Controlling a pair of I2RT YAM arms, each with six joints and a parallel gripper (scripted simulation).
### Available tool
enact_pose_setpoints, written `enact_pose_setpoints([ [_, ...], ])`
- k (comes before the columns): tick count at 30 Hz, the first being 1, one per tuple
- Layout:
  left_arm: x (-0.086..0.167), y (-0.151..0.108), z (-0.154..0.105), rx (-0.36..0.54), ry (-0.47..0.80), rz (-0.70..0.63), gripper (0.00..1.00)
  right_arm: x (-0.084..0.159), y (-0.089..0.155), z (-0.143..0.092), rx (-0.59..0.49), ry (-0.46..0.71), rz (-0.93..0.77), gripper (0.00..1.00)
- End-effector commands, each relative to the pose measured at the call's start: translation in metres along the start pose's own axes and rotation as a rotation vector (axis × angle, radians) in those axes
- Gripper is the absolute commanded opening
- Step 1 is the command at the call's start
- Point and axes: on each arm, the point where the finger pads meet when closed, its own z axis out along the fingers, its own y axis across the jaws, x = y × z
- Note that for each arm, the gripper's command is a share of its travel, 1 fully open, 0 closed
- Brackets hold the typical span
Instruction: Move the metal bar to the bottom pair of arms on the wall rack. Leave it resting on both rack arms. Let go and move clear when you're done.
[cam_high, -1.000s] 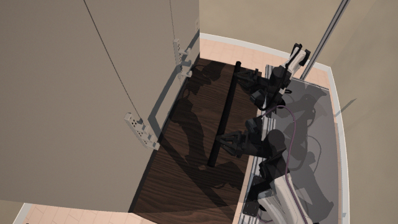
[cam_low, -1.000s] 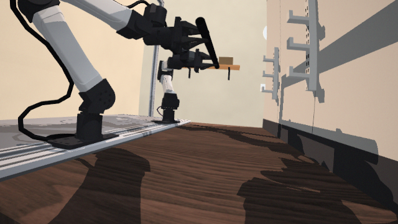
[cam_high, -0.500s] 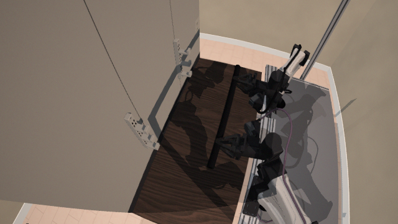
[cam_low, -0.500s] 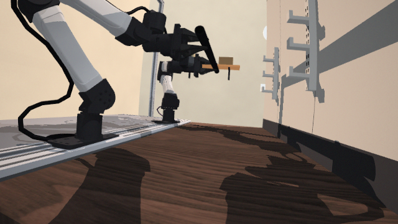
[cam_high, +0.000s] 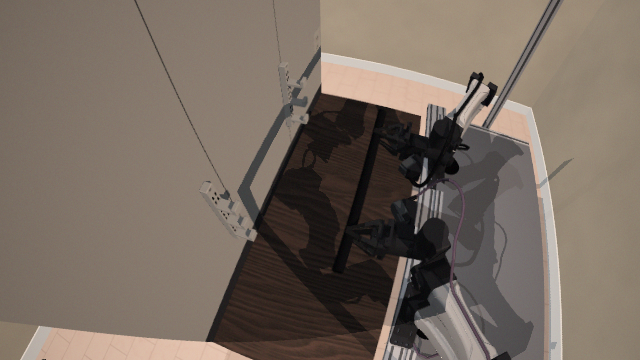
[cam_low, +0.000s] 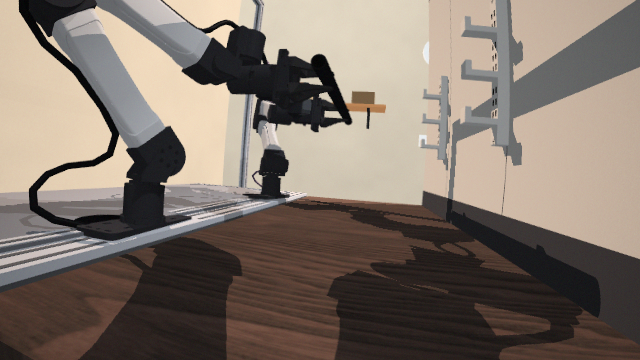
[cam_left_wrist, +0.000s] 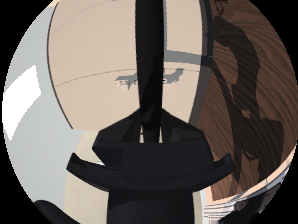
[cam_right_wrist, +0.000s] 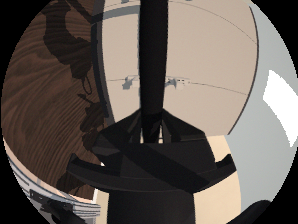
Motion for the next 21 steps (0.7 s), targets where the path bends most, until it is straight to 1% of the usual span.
enact_pose_setpoints([
  [1,-0.007,0.009,-0.002,-0.039,-0.044,-0.005,0.00,-0.007,-0.009,-0.004,0.032,-0.046,0.019,0.00],
  [16,-0.007,-0.015,-0.002,-0.039,-0.044,-0.005,0.00,-0.008,0.016,-0.002,0.032,-0.046,0.019,0.00],
  [21,-0.006,-0.015,-0.002,-0.039,-0.044,-0.005,0.00,-0.009,0.016,-0.002,0.032,-0.046,0.019,0.00],
])
